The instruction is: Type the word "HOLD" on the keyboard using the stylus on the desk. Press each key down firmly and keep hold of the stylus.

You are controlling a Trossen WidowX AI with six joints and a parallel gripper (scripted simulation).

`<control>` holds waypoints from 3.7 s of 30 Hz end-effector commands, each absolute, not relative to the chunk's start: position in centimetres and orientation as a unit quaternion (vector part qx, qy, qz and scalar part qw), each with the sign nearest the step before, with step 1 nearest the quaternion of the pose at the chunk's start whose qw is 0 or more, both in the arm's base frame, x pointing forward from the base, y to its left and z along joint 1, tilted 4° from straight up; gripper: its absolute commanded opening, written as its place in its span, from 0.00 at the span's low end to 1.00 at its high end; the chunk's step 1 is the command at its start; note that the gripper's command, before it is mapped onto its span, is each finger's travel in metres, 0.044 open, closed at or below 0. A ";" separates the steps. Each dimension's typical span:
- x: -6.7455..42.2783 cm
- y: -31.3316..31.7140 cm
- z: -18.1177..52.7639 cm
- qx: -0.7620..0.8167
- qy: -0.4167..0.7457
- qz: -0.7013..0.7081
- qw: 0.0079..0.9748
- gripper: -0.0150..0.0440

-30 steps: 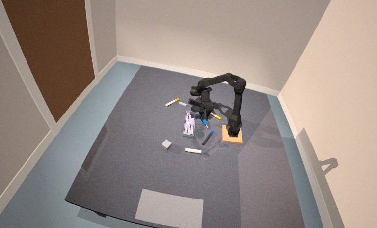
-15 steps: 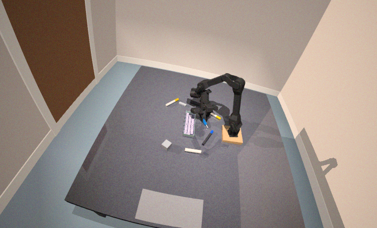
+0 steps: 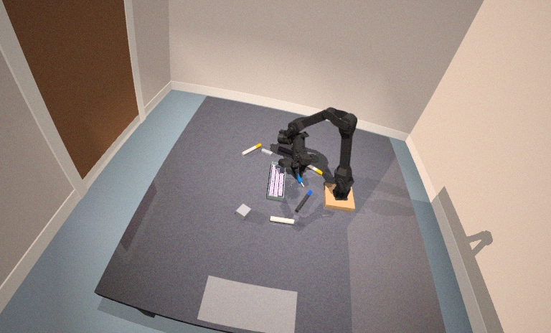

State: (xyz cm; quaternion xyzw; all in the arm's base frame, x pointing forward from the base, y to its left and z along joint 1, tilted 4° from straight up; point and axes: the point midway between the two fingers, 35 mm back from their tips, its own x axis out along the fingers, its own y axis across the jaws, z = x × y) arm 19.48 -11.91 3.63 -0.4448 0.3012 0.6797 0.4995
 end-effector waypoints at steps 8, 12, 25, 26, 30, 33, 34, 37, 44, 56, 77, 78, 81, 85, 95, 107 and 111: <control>19.5 -11.9 3.8 -0.445 0.302 0.680 0.499 0.25; 19.5 -11.9 5.4 -0.445 0.302 0.680 0.499 0.25; 19.2 -11.3 7.9 -0.452 0.332 0.686 0.464 0.25; 19.2 -11.2 7.8 -0.454 0.340 0.687 0.454 0.25; 19.2 -10.9 7.4 -0.466 0.375 0.687 0.414 0.25; 19.3 -10.8 7.3 -0.476 0.400 0.682 0.384 0.25; 19.3 -10.7 7.2 -0.480 0.409 0.680 0.374 0.25; 19.5 -10.6 7.1 -0.493 0.432 0.671 0.346 0.25; 20.1 -10.3 7.2 -0.529 0.483 0.637 0.284 0.25; 21.7 -9.5 8.1 -0.606 0.547 0.541 0.198 0.25; 25.1 -6.0 11.7 -0.756 0.568 0.293 0.137 0.25; 25.3 -5.8 11.9 -0.763 0.566 0.280 0.137 0.25; 25.6 -5.0 12.6 -0.783 0.557 0.239 0.138 0.25; 26.1 -3.9 13.6 -0.807 0.541 0.186 0.143 0.25; 26.3 -3.7 11.9 -0.811 0.538 0.177 0.144 0.25; 26.4 -3.8 10.0 -0.811 0.538 0.177 0.144 0.39; 26.4 -3.9 9.8 -0.811 0.538 0.177 0.144 0.39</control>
